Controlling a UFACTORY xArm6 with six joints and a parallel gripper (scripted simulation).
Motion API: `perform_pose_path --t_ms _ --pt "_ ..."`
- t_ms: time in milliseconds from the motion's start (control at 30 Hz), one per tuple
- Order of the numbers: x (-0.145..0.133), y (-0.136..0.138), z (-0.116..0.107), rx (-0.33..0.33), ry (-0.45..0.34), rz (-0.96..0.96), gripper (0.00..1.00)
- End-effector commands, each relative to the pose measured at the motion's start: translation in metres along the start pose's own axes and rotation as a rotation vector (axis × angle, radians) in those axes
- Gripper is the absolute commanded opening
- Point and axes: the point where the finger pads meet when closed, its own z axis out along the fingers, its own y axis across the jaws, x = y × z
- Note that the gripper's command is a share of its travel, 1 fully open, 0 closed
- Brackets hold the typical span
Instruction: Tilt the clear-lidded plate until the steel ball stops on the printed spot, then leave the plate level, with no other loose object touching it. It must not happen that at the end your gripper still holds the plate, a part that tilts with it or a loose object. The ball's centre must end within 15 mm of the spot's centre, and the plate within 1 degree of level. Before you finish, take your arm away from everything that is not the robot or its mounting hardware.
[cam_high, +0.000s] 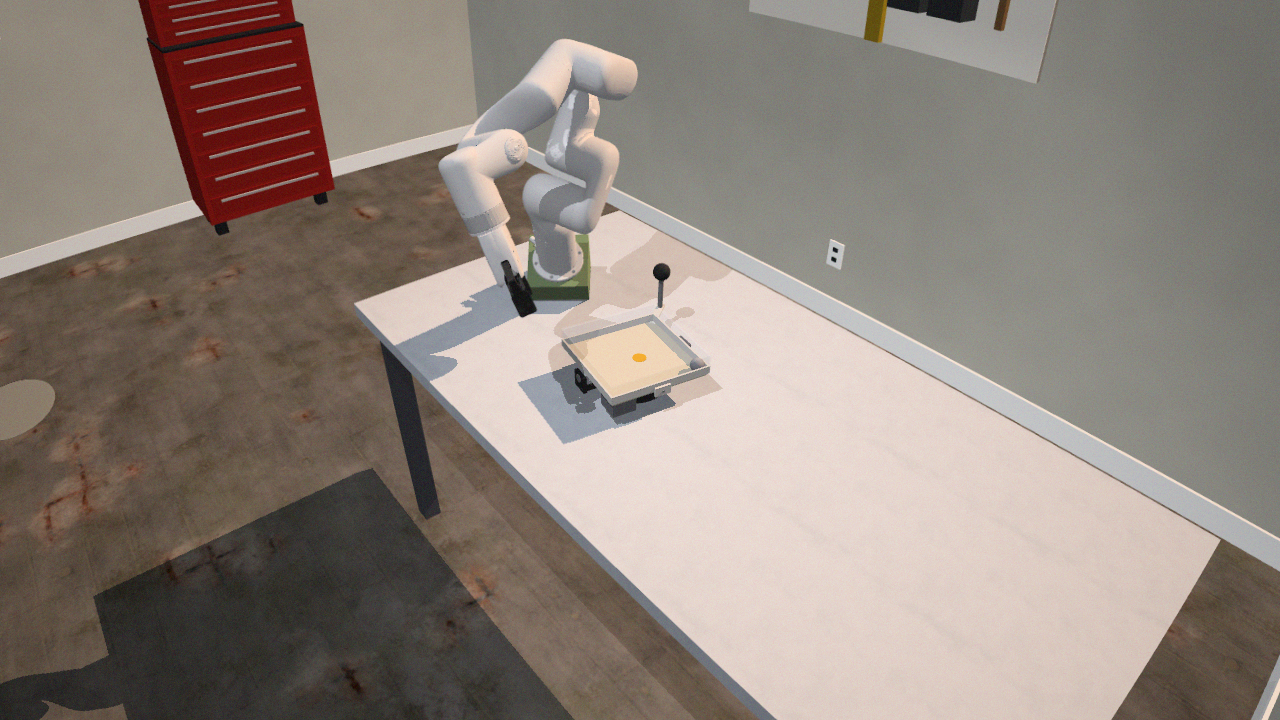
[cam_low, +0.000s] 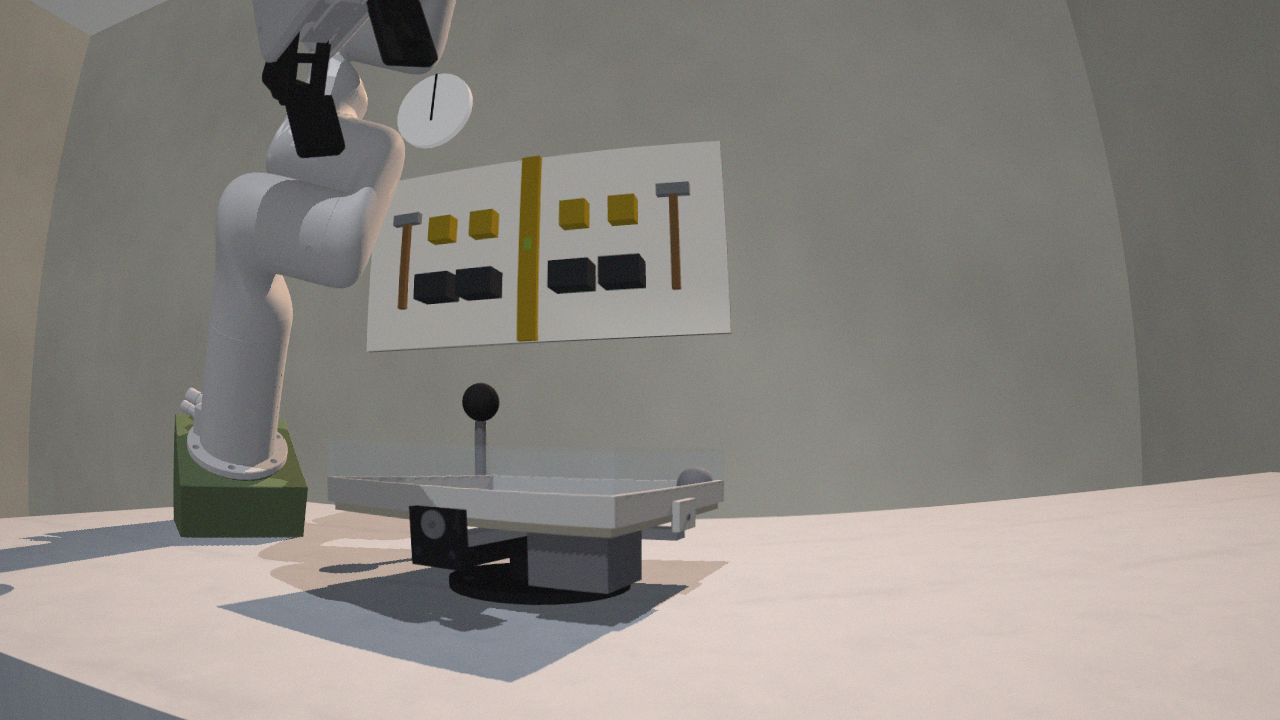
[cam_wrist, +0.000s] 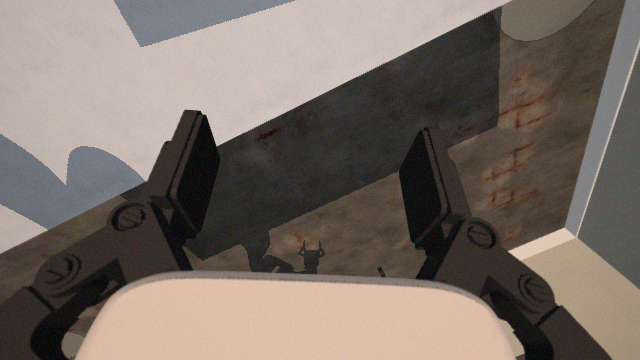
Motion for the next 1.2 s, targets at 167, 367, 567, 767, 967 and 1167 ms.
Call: perform_pose_path --t_ms 167,367,567,767,967,1167 --pt "0.000 0.001 -0.001 -0.003 -0.002 -0.002 1.00" --pt "0.000 0.001 -0.001 -0.003 -0.002 -0.002 1.00" --pt "0.000 0.001 -0.001 -0.003 -0.002 -0.002 1.00" --pt "0.008 -0.006 0.002 0.010 0.002 -0.066 1.00" --pt "0.017 -0.014 0.006 0.023 0.007 -0.138 1.00" --pt "0.026 -0.024 0.009 0.039 0.012 -0.222 1.00"
